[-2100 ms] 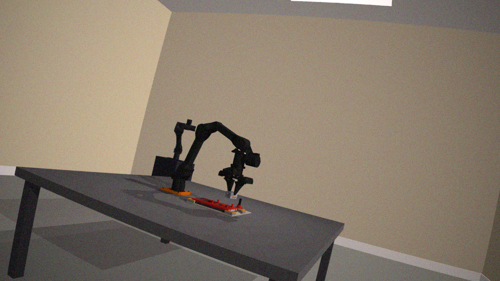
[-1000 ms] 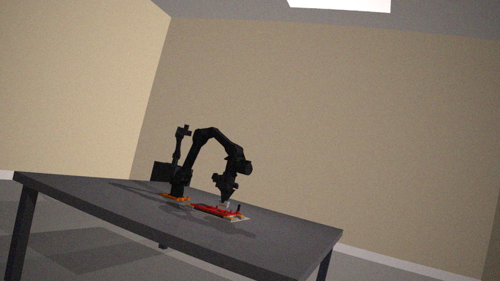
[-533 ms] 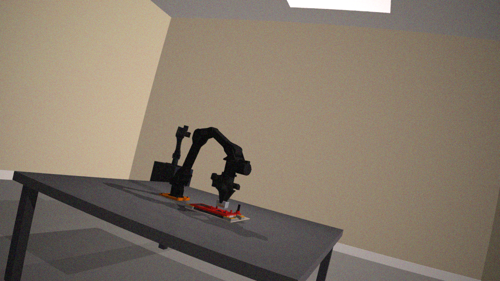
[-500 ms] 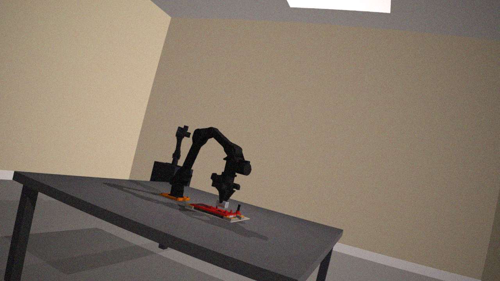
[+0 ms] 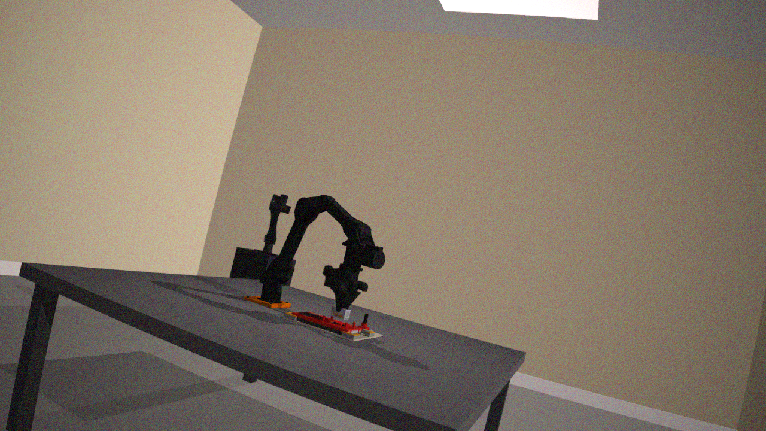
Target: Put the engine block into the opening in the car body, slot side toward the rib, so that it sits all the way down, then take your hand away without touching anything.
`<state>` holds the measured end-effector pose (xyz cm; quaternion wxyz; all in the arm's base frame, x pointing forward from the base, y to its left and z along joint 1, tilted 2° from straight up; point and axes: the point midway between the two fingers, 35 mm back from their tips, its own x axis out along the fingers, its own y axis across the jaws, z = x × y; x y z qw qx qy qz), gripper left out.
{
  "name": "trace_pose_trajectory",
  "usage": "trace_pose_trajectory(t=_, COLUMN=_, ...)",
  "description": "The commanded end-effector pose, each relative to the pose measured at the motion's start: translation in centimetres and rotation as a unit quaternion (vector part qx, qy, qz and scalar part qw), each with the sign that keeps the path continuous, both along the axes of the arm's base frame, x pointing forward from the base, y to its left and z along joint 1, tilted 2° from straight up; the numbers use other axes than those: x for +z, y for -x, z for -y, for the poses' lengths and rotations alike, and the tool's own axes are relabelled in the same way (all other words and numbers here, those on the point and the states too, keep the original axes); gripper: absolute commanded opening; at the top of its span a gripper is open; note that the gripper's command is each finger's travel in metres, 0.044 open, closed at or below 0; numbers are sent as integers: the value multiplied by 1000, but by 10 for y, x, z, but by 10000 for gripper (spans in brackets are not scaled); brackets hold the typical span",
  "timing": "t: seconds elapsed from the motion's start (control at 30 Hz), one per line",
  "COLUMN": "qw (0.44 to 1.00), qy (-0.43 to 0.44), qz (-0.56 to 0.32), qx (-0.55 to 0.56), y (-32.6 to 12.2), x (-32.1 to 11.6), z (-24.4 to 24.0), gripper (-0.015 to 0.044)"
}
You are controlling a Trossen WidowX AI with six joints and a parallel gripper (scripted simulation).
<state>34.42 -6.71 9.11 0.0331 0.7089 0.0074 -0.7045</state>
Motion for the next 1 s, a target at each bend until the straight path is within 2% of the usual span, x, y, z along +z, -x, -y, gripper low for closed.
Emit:
trace_pose_trajectory(t=0.0, qw=1000, qy=1, qz=0, qx=6, y=0, x=0, z=1, gripper=160)
trace_pose_trajectory(t=0.23, qw=1000, qy=1, qz=0, qx=9, y=0, x=0, z=1, gripper=160)
trace_pose_trajectory(t=0.57, qw=997, qy=2, qz=-2, qx=77, y=0, x=1, z=1, gripper=160)
trace_pose_trajectory(t=0.97, qw=1000, qy=1, qz=1, qx=-14, y=0, x=0, z=1, gripper=160)
